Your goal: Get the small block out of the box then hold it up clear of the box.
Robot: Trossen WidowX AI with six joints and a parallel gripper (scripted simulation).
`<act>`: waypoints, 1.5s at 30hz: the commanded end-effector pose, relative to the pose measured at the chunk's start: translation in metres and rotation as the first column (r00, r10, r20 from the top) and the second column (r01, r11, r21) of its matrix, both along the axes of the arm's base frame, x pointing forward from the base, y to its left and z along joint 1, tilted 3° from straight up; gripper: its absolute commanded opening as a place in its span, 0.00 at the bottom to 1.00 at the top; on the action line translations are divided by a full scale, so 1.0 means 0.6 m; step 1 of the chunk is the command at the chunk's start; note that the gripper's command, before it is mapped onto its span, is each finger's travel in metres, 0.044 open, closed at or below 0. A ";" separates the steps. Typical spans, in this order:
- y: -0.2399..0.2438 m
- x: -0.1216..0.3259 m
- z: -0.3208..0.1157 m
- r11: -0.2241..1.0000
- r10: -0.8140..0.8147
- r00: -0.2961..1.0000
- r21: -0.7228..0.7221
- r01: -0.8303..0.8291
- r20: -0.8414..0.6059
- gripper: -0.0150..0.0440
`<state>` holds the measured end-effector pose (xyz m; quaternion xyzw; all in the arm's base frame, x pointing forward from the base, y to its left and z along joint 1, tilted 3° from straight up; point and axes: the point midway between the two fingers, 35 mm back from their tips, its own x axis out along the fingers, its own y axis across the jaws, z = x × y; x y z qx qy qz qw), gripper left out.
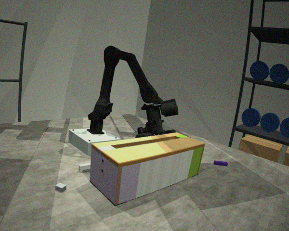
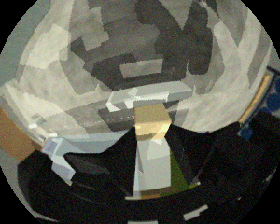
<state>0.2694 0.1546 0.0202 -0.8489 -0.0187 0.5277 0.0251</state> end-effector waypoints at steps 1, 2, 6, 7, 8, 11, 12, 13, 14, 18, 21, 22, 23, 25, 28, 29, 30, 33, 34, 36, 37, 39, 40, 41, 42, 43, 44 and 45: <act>0.003 0.004 0.044 1.000 0.003 1.000 0.013 -0.003 0.015 0.25; 0.001 0.003 0.053 1.000 0.005 1.000 0.009 -0.005 0.013 0.25; -0.004 -0.003 0.082 1.000 0.011 1.000 -0.002 -0.011 0.008 0.25; -0.005 -0.004 0.083 1.000 0.011 1.000 -0.003 -0.011 0.008 0.25; -0.005 -0.004 0.083 1.000 0.011 1.000 -0.003 -0.011 0.008 0.25; -0.004 -0.004 0.084 1.000 0.015 1.000 -0.003 -0.015 0.008 0.25; -0.004 -0.006 0.087 1.000 0.027 1.000 -0.002 -0.027 0.008 0.25; -0.004 -0.008 0.093 0.999 0.046 0.999 -0.002 -0.046 0.009 0.25; -0.003 -0.011 0.100 0.998 0.071 0.997 -0.001 -0.071 0.011 0.25; -0.002 -0.025 0.127 0.986 0.167 0.986 0.000 -0.167 0.019 0.25; -0.002 -0.036 0.147 0.971 0.238 0.971 0.001 -0.238 0.029 0.25; -0.002 -0.040 0.154 0.965 0.262 0.965 0.000 -0.262 0.033 0.25; -0.002 -0.044 0.161 0.958 0.285 0.958 0.000 -0.285 0.037 0.25; -0.002 -0.053 0.173 0.943 0.331 0.942 -0.002 -0.332 0.045 0.25; -0.004 -0.067 0.192 0.917 0.399 0.915 -0.005 -0.400 0.060 0.25; -0.004 -0.072 0.198 0.907 0.422 0.904 -0.007 -0.422 0.065 0.25; -0.005 -0.077 0.204 0.896 0.443 0.893 -0.009 -0.444 0.071 0.25; -0.007 -0.092 0.222 0.861 0.507 0.857 -0.016 -0.508 0.088 0.25; -0.008 -0.097 0.228 0.849 0.528 0.844 -0.019 -0.529 0.095 0.25; -0.010 -0.107 0.238 0.825 0.564 0.819 -0.026 -0.565 0.106 0.25; -0.010 -0.110 0.241 0.818 0.574 0.811 -0.027 -0.575 0.110 0.25; -0.011 -0.111 0.242 0.816 0.577 0.809 -0.028 -0.578 0.111 0.25; -0.011 -0.111 0.242 0.816 0.577 0.809 -0.028 -0.578 0.111 0.25; -0.011 -0.111 0.242 0.816 0.577 0.809 -0.028 -0.578 0.111 0.25; -0.011 -0.111 0.242 0.816 0.577 0.809 -0.028 -0.578 0.111 0.25; -0.011 -0.111 0.242 0.816 0.577 0.809 -0.028 -0.578 0.111 0.25; -0.011 -0.111 0.242 0.816 0.577 0.809 -0.028 -0.578 0.111 0.25; -0.011 -0.111 0.242 0.816 0.577 0.809 -0.028 -0.578 0.111 0.25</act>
